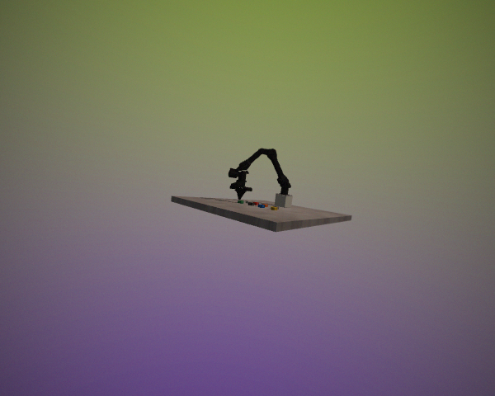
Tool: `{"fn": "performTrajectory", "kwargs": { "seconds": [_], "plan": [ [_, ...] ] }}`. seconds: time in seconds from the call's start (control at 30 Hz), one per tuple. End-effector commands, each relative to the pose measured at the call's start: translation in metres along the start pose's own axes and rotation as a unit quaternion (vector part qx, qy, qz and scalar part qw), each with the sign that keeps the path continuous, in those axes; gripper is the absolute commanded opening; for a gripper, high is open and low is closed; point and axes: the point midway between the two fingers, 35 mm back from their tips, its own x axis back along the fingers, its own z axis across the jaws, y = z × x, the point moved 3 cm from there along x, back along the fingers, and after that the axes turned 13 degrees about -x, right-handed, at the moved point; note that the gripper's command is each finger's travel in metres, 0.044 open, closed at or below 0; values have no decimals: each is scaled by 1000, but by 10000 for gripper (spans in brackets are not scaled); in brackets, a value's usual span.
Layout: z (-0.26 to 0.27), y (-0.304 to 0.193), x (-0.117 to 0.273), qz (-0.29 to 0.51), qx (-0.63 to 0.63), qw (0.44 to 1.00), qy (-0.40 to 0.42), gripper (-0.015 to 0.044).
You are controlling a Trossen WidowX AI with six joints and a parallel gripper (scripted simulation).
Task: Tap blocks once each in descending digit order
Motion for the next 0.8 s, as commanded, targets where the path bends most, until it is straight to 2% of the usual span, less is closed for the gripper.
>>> {"fn": "performTrajectory", "kwargs": {
  "seconds": [0.0,0.27,0.37,0.53,0.67,0.77],
  "plan": [
    [0,-2,-9,3,0,1000,1,20],
    [1,-2,-11,3,0,1000,1,20],
    [0,-1,16,2,0,1000,1,20],
    [0,-1,22,2,0,1000,1,20],
    [0,1,87,2,0,1000,1,20],
    [0,-1,100,2,0,1000,1,20]
  ]
}}
